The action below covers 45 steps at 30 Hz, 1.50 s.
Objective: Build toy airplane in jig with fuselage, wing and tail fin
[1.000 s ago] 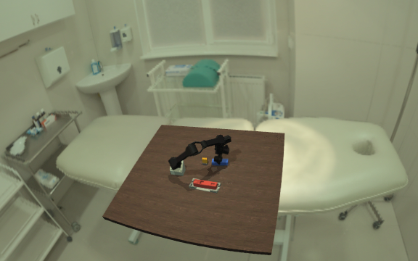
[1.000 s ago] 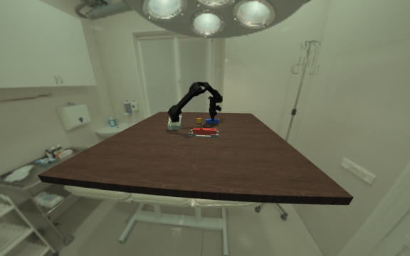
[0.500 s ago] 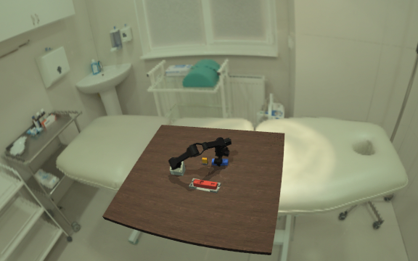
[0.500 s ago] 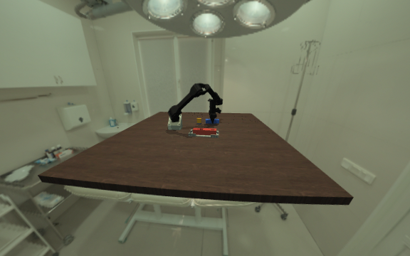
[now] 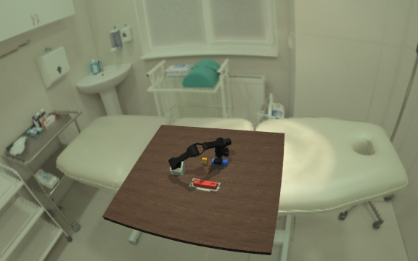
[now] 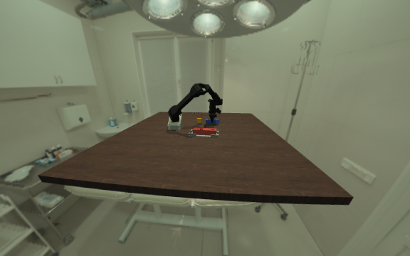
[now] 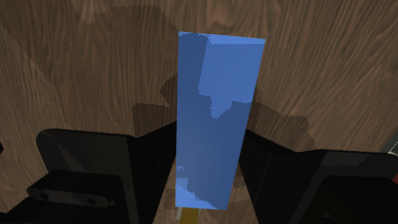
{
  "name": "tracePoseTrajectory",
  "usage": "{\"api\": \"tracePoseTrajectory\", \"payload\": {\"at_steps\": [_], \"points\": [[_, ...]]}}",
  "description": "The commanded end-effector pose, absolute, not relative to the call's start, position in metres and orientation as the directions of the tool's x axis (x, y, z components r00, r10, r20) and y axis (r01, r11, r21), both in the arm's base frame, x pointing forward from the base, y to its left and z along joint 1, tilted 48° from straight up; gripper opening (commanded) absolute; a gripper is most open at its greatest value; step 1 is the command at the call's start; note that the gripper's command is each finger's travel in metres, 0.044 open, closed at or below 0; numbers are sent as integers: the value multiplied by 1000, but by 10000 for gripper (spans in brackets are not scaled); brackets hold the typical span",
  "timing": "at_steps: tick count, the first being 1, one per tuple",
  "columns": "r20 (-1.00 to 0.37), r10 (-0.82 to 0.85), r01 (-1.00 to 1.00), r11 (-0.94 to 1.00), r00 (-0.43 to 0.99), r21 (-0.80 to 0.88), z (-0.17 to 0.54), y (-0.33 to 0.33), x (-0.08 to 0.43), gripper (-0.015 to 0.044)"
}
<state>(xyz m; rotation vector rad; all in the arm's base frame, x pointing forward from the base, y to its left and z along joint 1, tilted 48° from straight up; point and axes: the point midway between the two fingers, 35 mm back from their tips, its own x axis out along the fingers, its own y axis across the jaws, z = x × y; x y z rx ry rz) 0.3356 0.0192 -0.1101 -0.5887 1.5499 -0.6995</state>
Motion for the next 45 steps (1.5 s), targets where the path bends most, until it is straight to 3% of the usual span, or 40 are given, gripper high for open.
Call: {"api": "tracePoseTrajectory", "payload": {"at_steps": [1,6,45], "points": [[-681,-727,28,682,-92,-731,-110,19,336,111],[-695,-716,24,695,-64,-718,-102,29,342,0],[-685,-723,27,685,-94,-728,-24,112,348,0]]}}
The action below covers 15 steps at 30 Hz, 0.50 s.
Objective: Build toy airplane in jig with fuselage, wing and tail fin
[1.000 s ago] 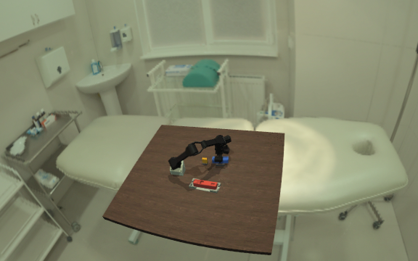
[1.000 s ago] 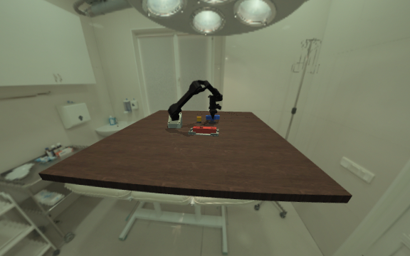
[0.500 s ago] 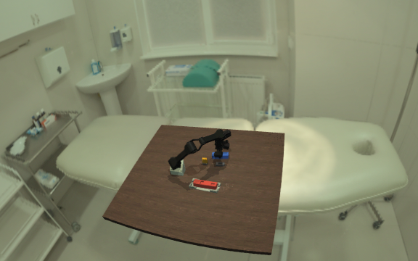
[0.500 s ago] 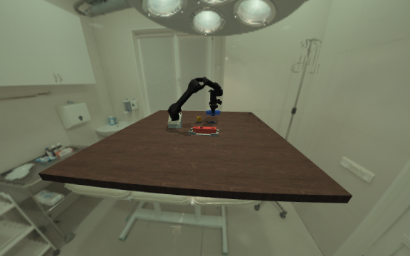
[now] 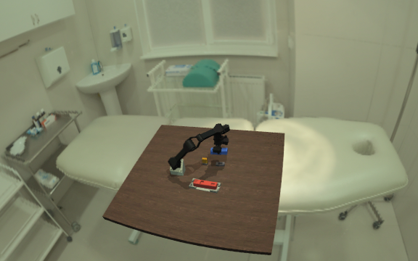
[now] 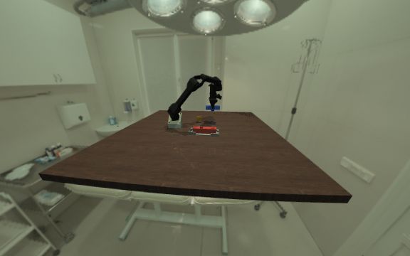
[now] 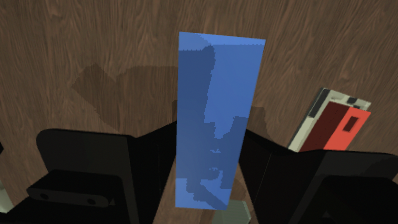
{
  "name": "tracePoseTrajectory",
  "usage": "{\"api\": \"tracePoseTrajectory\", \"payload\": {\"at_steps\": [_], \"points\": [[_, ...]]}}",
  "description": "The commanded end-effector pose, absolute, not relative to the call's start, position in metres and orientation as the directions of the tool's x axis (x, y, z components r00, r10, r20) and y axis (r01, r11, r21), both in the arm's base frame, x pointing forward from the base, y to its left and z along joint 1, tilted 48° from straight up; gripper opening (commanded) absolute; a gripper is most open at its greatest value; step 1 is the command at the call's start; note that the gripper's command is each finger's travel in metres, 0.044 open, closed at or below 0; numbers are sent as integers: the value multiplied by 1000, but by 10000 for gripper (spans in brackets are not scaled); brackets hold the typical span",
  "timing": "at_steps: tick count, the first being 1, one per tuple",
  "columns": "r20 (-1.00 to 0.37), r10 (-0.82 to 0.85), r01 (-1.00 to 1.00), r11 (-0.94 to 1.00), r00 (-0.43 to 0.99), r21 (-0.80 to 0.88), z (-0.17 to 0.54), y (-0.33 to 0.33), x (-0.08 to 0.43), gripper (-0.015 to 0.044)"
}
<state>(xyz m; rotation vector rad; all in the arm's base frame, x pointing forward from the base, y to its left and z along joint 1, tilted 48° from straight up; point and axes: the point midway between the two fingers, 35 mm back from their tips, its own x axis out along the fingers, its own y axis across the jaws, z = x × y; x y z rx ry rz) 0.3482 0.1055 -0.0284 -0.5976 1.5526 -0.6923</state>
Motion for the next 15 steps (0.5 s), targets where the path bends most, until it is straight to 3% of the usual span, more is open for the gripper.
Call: {"api": "tracePoseTrajectory", "payload": {"at_steps": [1,15], "points": [[-684,-723,27,685,-94,-728,-24,112,347,0],[-691,-717,-167,695,-93,-699,6,84,347,0]]}}
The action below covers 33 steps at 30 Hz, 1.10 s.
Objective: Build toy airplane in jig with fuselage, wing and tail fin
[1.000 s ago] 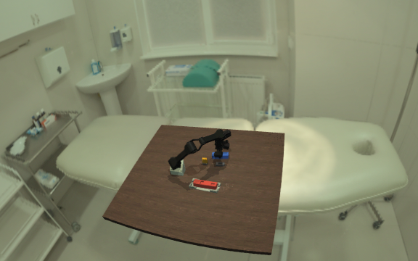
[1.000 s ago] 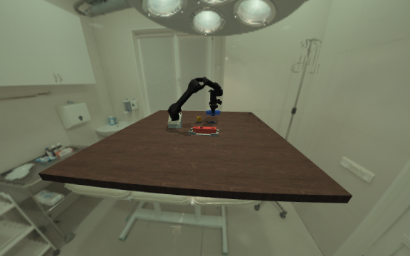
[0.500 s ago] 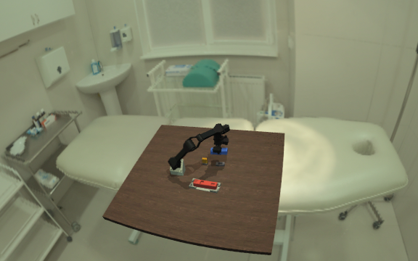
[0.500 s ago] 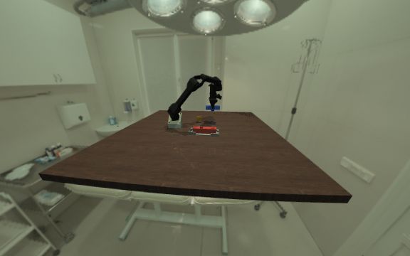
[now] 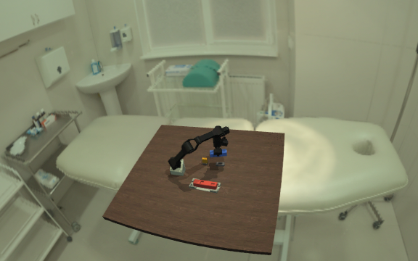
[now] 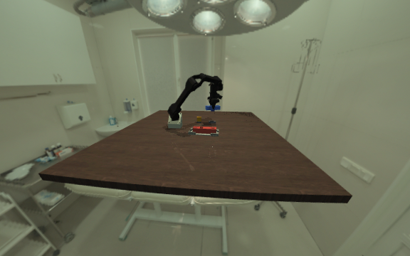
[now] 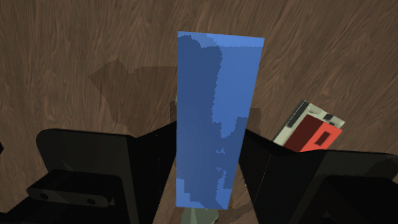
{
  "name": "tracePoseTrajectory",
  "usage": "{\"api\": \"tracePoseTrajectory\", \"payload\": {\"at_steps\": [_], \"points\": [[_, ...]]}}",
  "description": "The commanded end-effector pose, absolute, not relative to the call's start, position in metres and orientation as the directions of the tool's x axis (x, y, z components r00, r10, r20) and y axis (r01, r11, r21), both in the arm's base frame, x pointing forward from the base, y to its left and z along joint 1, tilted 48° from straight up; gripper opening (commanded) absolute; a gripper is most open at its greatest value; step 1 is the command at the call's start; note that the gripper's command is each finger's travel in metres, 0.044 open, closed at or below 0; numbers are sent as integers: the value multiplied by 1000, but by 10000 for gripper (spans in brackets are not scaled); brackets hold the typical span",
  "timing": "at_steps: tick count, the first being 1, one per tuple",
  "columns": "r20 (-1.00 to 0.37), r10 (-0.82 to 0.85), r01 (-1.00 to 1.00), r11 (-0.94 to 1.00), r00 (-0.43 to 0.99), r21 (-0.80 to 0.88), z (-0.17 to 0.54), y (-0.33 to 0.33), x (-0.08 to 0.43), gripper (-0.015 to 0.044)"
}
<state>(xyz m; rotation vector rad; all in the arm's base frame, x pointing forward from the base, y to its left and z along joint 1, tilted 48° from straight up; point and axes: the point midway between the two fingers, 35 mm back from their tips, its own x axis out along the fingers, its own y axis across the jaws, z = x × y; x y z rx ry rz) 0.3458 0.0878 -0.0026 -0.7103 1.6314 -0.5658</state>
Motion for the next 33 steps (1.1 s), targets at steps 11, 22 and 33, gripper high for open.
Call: {"api": "tracePoseTrajectory", "payload": {"at_steps": [11,22,33], "points": [[-694,-714,-334,678,-92,-654,31,58,342,0],[-695,-713,-493,639,-91,-591,54,32,332,0],[-695,-713,-637,578,-90,-510,75,6,319,0]]}}
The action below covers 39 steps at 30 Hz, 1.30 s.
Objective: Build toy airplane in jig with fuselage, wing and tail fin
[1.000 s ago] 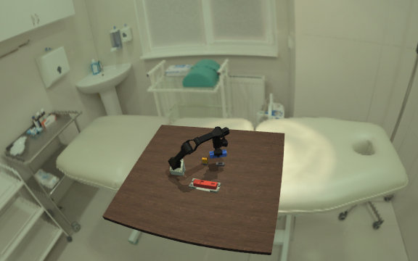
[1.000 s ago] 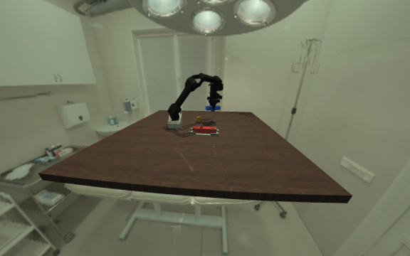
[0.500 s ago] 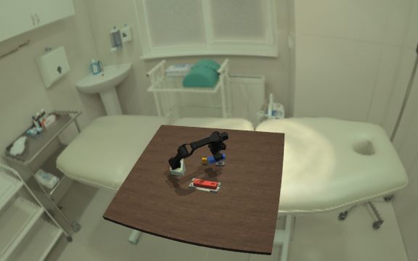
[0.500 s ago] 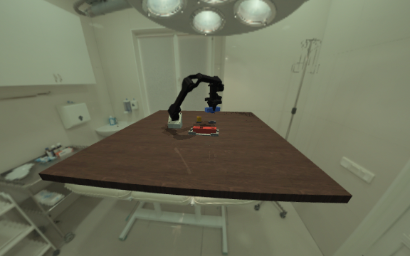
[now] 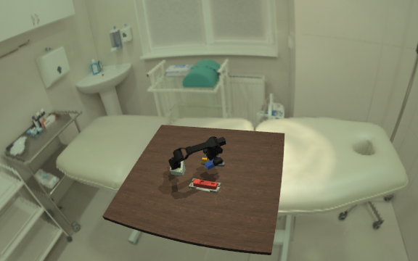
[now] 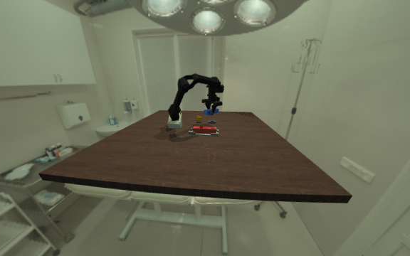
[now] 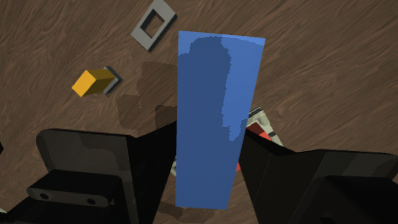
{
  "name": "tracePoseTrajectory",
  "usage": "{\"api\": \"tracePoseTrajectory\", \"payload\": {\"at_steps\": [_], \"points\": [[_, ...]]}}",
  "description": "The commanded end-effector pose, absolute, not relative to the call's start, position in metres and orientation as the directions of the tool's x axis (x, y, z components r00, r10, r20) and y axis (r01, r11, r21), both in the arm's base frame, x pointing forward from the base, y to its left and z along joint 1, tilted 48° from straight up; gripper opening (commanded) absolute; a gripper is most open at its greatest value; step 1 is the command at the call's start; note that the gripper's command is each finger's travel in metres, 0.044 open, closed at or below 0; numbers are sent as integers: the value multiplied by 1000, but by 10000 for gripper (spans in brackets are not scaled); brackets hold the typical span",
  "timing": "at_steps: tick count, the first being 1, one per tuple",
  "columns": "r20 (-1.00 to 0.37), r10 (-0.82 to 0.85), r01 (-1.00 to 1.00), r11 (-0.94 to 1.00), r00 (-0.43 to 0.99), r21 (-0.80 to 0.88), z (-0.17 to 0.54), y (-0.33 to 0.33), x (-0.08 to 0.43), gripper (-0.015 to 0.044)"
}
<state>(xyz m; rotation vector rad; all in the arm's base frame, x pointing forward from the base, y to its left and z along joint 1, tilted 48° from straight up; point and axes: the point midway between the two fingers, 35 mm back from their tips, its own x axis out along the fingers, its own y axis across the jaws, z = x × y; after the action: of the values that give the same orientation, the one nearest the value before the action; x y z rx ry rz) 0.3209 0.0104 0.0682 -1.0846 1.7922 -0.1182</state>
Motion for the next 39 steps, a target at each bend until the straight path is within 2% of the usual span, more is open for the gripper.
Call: {"api": "tracePoseTrajectory", "payload": {"at_steps": [1,20,39], "points": [[-695,-713,-650,571,-90,-502,77,3,317,0],[-690,-718,-850,417,-92,-321,107,-40,285,0],[-677,-729,-968,227,-98,-104,128,-77,242,0]]}}
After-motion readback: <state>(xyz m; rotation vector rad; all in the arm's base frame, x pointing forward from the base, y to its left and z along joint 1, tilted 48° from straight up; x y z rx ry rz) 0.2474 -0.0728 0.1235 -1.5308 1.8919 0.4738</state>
